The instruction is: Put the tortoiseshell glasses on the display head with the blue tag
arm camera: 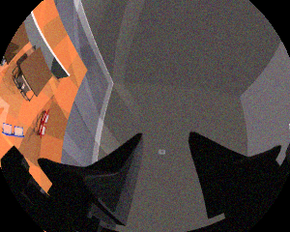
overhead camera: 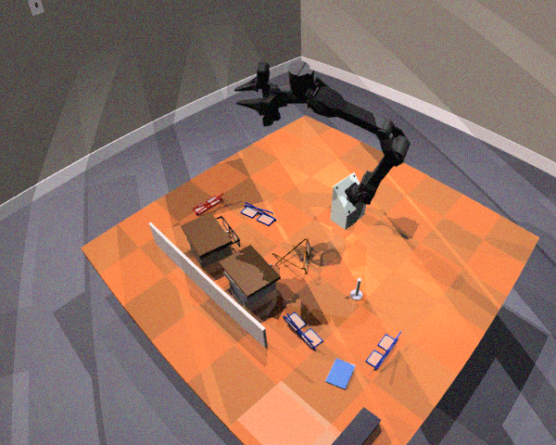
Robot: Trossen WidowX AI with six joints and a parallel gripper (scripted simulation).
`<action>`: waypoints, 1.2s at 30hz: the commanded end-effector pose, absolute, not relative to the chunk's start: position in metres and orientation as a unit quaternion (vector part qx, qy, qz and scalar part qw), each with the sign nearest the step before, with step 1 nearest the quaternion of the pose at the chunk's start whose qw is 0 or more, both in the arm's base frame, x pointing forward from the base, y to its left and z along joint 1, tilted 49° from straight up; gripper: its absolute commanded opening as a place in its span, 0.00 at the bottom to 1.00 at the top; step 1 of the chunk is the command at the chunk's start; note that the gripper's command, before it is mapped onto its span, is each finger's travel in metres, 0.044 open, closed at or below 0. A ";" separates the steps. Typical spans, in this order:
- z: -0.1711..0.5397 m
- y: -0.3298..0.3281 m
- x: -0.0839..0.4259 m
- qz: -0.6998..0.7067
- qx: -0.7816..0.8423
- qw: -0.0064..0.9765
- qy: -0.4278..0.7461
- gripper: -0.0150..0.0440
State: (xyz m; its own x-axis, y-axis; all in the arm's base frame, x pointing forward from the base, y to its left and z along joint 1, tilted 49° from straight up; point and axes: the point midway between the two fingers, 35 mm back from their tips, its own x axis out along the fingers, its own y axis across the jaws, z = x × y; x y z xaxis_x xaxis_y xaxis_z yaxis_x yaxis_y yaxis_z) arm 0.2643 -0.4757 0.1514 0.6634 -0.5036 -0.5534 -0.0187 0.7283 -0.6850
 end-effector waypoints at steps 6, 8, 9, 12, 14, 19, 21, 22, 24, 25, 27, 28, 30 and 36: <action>0.072 -0.346 0.320 0.051 -0.229 0.883 0.406 0.59; 0.058 -0.315 0.326 0.092 -0.204 0.883 0.412 0.59; 0.051 -0.300 0.327 0.113 -0.191 0.882 0.416 0.59; 0.034 -0.251 0.330 0.177 -0.152 0.875 0.425 0.59; 0.024 -0.218 0.328 0.219 -0.125 0.866 0.432 0.59; 0.007 -0.140 0.314 0.317 -0.056 0.832 0.451 0.59; 0.003 -0.107 0.303 0.356 -0.025 0.812 0.461 0.59; 0.001 -0.091 0.297 0.375 -0.010 0.801 0.467 0.59; 0.000 -0.061 0.283 0.411 0.022 0.776 0.478 0.59; 0.000 -0.046 0.275 0.428 0.037 0.762 0.484 0.59; 0.001 -0.022 0.260 0.456 0.065 0.736 0.496 0.59; 0.001 -0.016 0.256 0.463 0.073 0.729 0.499 0.59; 0.002 -0.013 0.256 0.465 0.075 0.727 0.500 0.59; 0.004 -0.012 0.261 0.465 0.075 0.727 0.500 0.59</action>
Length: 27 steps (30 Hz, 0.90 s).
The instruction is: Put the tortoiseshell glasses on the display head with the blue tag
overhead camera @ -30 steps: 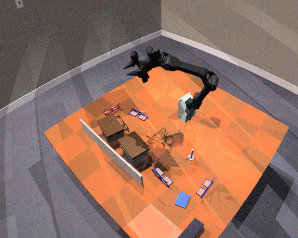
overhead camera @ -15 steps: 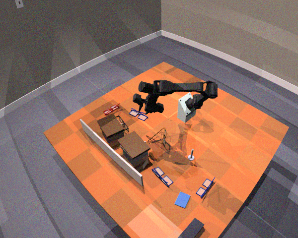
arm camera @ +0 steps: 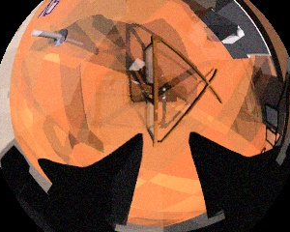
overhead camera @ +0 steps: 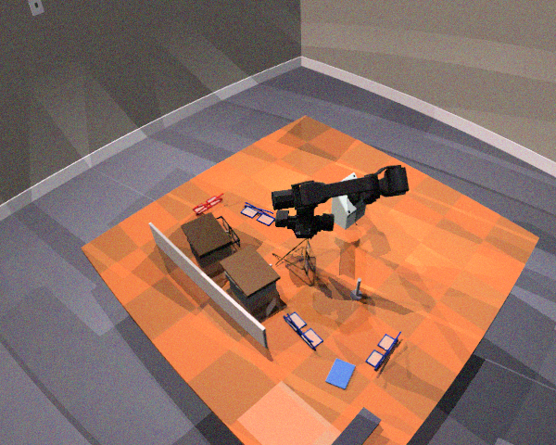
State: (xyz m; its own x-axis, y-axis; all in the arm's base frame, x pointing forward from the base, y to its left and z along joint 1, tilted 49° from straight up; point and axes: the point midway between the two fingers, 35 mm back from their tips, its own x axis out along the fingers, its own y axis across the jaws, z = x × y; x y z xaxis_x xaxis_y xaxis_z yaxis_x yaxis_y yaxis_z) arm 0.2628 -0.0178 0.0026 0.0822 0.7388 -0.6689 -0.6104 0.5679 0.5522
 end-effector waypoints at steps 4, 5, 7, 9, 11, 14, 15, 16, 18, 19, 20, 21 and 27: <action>0.004 -0.012 0.261 0.465 0.075 0.727 0.500 0.46; 0.004 -0.012 0.261 0.465 0.075 0.727 0.500 0.46; 0.004 -0.012 0.261 0.465 0.075 0.727 0.500 0.46; 0.004 -0.012 0.261 0.465 0.075 0.727 0.500 0.46; 0.004 -0.012 0.261 0.465 0.075 0.727 0.500 0.46; 0.003 -0.012 0.261 0.465 0.075 0.727 0.500 0.46; 0.003 -0.011 0.261 0.465 0.075 0.727 0.500 0.46; 0.002 -0.010 0.261 0.465 0.075 0.727 0.500 0.46; 0.000 -0.008 0.261 0.465 0.075 0.727 0.500 0.46; -0.001 -0.007 0.261 0.464 0.075 0.727 0.500 0.46; -0.002 -0.005 0.262 0.464 0.075 0.727 0.500 0.46; -0.003 -0.004 0.262 0.464 0.075 0.727 0.500 0.46; -0.009 0.004 0.263 0.464 0.074 0.727 0.501 0.46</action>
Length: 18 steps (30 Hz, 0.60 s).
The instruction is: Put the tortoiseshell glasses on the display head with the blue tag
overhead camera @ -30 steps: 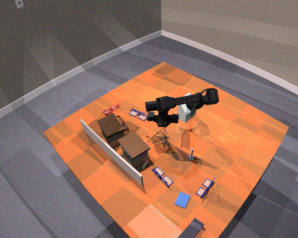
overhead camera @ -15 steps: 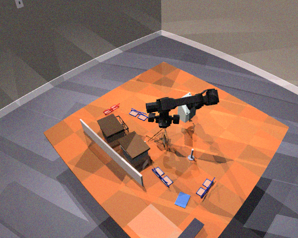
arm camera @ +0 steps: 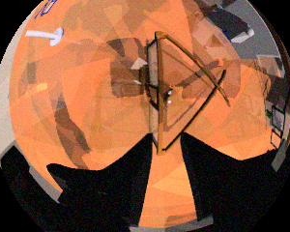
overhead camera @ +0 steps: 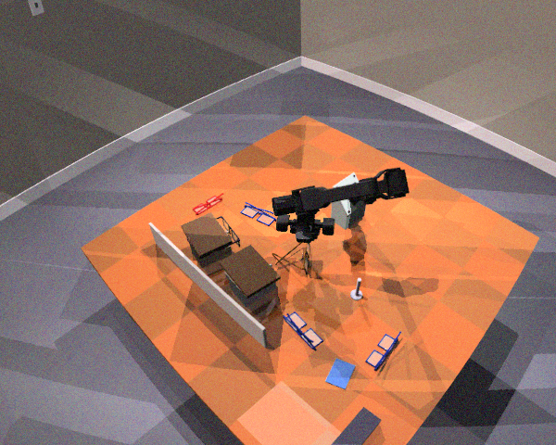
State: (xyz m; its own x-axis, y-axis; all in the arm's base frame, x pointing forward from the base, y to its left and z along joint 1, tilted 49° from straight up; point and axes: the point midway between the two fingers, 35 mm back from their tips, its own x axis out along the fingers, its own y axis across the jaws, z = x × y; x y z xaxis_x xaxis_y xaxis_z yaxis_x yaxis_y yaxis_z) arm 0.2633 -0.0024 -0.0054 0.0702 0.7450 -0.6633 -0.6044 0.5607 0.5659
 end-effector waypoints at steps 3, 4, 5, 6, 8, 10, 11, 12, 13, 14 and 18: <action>-0.012 0.007 0.263 0.464 0.074 0.727 0.501 0.46; -0.013 0.009 0.263 0.464 0.074 0.727 0.501 0.46; -0.014 0.010 0.263 0.464 0.074 0.727 0.501 0.46; -0.015 0.012 0.263 0.464 0.074 0.727 0.501 0.46; -0.017 0.014 0.263 0.464 0.075 0.727 0.501 0.46; -0.019 0.017 0.263 0.464 0.075 0.727 0.500 0.46; -0.020 0.018 0.263 0.464 0.075 0.727 0.500 0.46; -0.021 0.020 0.263 0.464 0.075 0.727 0.500 0.46; -0.022 0.021 0.263 0.464 0.075 0.727 0.500 0.46; -0.022 0.023 0.263 0.464 0.075 0.727 0.500 0.46; -0.026 0.028 0.263 0.465 0.075 0.727 0.500 0.46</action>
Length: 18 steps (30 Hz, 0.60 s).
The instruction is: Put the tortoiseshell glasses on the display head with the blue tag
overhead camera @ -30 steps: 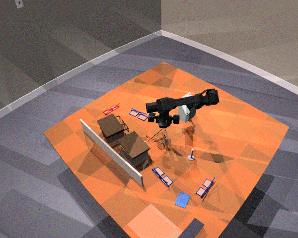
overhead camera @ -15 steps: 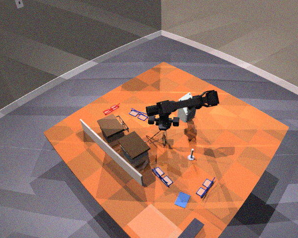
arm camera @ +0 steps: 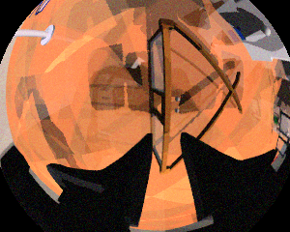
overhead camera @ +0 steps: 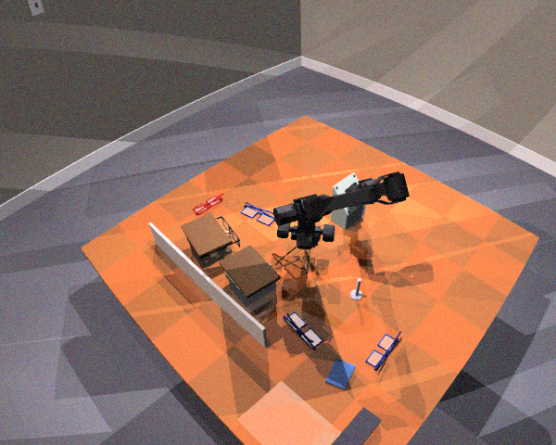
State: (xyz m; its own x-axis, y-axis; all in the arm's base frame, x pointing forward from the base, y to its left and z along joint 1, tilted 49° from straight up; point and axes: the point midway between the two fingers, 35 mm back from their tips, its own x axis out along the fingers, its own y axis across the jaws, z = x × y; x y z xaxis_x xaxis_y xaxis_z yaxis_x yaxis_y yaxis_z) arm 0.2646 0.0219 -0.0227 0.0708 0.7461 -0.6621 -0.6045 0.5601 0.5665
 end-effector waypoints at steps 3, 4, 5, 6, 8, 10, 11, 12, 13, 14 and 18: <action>-0.029 0.033 0.263 0.465 0.076 0.727 0.500 0.46; -0.029 0.034 0.263 0.465 0.076 0.727 0.499 0.46; -0.030 0.035 0.263 0.466 0.076 0.727 0.499 0.46; -0.031 0.036 0.262 0.466 0.076 0.727 0.499 0.46; -0.032 0.037 0.262 0.466 0.076 0.727 0.499 0.46; -0.032 0.037 0.262 0.466 0.076 0.727 0.499 0.46; -0.032 0.037 0.262 0.466 0.076 0.727 0.499 0.46; -0.032 0.037 0.263 0.466 0.076 0.727 0.499 0.46; -0.032 0.037 0.263 0.466 0.076 0.727 0.499 0.46; -0.032 0.037 0.263 0.466 0.076 0.727 0.499 0.46; -0.033 0.036 0.264 0.466 0.076 0.727 0.499 0.46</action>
State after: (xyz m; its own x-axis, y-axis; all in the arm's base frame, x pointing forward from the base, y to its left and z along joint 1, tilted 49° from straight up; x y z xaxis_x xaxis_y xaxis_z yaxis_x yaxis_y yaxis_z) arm 0.2626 0.0359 -0.0323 0.0652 0.7501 -0.6581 -0.6032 0.5550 0.5728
